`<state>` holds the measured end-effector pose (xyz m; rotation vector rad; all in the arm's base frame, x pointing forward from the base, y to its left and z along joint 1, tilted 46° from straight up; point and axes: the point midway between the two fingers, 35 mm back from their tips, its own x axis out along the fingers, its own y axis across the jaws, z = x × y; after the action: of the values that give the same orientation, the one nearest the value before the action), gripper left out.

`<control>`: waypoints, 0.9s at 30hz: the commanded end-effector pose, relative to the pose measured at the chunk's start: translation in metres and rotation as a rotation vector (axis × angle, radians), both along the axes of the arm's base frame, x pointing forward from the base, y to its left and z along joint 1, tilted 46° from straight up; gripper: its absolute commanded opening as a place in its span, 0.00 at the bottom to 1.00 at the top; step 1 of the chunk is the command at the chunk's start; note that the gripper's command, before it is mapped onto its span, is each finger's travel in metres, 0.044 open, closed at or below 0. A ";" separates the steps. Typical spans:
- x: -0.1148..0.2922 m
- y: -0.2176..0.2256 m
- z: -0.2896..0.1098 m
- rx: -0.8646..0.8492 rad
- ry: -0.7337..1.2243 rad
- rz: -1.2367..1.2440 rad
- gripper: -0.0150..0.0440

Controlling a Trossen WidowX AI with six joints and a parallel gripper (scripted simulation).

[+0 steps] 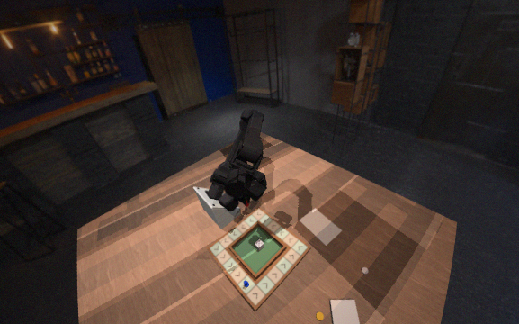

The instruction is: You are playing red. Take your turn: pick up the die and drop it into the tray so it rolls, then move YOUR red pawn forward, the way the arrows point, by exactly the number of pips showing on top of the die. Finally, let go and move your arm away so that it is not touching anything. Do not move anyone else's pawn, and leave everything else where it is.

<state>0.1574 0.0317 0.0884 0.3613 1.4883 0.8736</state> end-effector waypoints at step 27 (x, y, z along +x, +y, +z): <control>0.046 -0.045 -0.066 -0.001 -0.011 0.007 0.25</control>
<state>0.1959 -0.0066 0.0341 0.3642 1.4857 0.8816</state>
